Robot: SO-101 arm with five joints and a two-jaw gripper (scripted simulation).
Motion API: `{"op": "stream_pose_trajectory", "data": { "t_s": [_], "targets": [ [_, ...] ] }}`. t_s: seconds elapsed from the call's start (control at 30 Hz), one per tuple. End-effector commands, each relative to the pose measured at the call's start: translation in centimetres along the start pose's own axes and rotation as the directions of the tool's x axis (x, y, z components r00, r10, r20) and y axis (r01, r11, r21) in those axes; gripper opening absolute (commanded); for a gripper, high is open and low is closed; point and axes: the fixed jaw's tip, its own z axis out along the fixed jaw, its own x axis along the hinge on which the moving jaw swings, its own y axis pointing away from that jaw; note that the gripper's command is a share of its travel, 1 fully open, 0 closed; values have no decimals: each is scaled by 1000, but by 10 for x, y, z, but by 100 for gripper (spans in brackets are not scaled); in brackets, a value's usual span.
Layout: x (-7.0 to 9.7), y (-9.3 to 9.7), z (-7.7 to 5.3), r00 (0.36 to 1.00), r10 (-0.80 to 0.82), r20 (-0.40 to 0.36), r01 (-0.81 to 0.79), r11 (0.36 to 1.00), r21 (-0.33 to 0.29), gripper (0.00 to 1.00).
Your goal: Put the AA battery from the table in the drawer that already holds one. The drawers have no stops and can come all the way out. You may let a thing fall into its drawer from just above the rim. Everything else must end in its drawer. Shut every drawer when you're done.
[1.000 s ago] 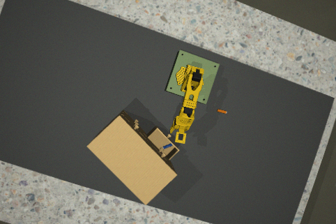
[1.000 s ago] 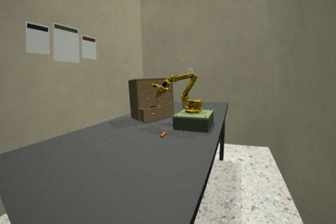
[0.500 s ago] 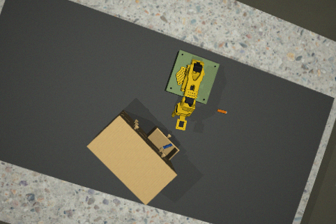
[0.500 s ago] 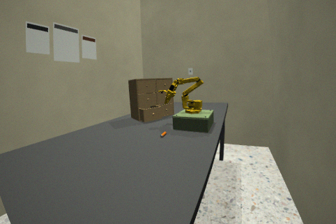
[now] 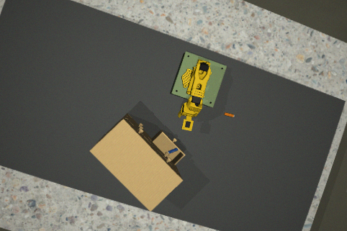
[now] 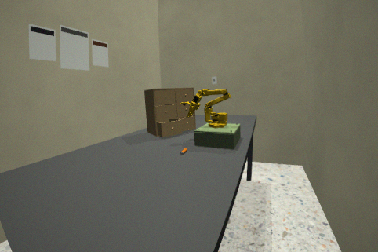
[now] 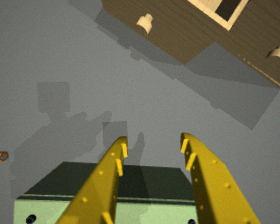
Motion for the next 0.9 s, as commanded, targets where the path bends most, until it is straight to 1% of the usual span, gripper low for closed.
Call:
{"op": "stream_pose_trajectory", "data": {
  "t_s": [0.0, 0.13, 0.27, 0.37, 0.5, 0.57, 0.6, 0.87],
  "targets": [
    [4, -1, 1, 1000, -1, -11, 1, 1000, 3, 21],
    [-22, -3, -30, 993, 4, 122, -5, 1000, 10, 21],
    [-39, -4, -65, 967, 8, 253, -12, 1000, 17, 21],
    [-44, -4, -93, 937, 9, 349, -18, 1000, 21, 21],
    [-43, -4, -129, 882, 10, 470, -25, 999, 25, 21],
    [-43, -4, -129, 882, 10, 470, -25, 999, 25, 21],
    [-42, -4, -135, 872, 10, 489, -27, 999, 26, 21],
    [-42, -4, -135, 872, 10, 489, -27, 999, 26, 21]
  ]
}}
